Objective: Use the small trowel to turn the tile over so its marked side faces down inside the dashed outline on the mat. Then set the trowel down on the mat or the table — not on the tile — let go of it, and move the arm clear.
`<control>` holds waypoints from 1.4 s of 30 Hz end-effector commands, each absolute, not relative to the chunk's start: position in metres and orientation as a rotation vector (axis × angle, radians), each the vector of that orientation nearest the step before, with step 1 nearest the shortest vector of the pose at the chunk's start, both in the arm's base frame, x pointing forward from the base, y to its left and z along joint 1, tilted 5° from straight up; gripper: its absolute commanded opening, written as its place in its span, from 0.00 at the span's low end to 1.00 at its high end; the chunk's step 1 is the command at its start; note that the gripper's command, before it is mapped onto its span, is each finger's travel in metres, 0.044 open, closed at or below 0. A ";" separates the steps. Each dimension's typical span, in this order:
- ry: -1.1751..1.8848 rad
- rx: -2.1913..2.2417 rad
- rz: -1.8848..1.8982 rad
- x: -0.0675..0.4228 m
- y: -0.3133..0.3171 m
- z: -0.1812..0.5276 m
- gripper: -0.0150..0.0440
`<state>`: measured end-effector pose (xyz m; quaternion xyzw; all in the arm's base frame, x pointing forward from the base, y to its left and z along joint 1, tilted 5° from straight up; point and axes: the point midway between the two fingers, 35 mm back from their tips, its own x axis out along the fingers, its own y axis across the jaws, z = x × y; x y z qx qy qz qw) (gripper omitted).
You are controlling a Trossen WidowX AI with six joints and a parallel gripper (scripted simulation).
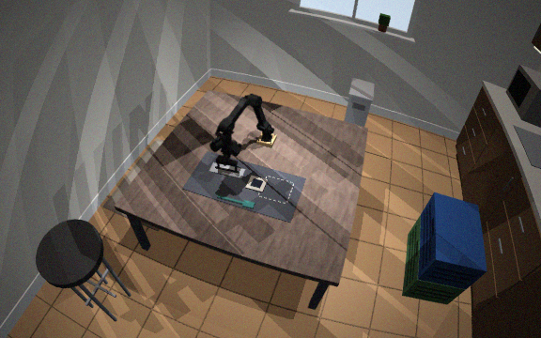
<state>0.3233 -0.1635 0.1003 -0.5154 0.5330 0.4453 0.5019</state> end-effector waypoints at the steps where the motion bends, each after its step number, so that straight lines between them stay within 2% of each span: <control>1: 1.286 -1.240 1.073 0.324 -0.163 0.100 0.71; 4: 1.287 -1.239 1.073 0.324 -0.163 0.102 0.71; 8: 1.290 -1.232 1.065 0.319 -0.158 0.142 0.71; 15: 1.290 -1.231 1.065 0.319 -0.157 0.145 0.71; 16: 1.288 -1.243 1.060 0.320 -0.159 0.145 0.76; 21: 1.289 -1.239 1.055 0.319 -0.157 0.156 0.76; 42: 1.296 -0.747 0.487 0.317 -0.161 0.142 0.76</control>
